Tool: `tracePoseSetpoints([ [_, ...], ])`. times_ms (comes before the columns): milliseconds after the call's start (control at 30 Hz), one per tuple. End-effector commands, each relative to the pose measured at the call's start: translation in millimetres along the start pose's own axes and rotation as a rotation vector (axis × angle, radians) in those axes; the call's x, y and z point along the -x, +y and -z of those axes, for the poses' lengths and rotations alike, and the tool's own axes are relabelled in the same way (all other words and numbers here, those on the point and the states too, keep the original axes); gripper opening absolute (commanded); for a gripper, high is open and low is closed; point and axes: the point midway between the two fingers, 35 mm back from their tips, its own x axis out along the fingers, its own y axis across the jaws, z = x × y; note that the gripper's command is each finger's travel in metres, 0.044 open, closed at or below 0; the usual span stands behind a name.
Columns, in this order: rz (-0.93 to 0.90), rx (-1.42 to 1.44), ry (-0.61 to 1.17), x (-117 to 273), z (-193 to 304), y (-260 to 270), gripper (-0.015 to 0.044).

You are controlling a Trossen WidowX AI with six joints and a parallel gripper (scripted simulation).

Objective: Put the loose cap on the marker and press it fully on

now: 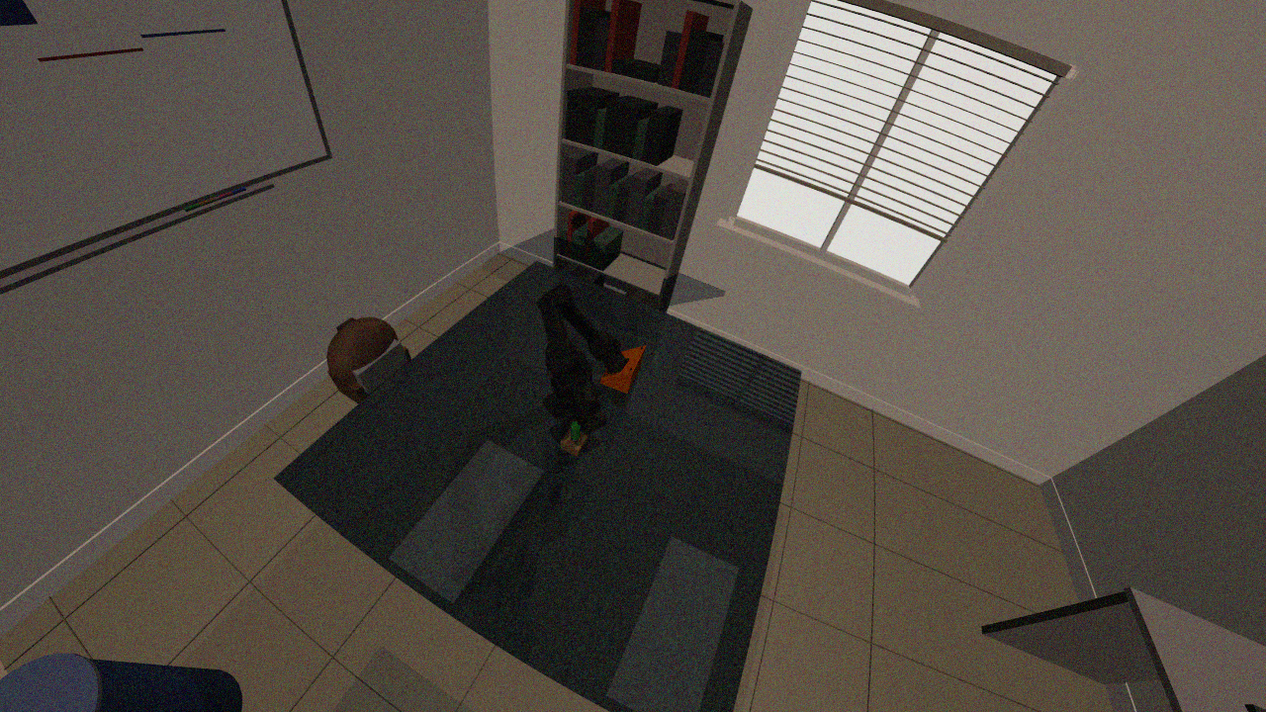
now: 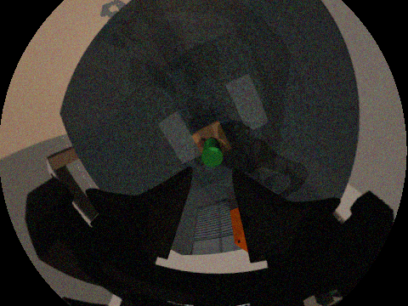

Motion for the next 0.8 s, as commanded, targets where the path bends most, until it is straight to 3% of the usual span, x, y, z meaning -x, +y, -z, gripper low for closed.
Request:
tracePoseSetpoints([
  [0, 0.003, 0.501, 0.001, -5, 1, 0, 0.0099],
  [133, 0.003, 0.517, 0.001, -5, 1, 0, 0.0],
  [767, 0.003, 0.516, 0.001, -17, 0, 0, 0.0],
])
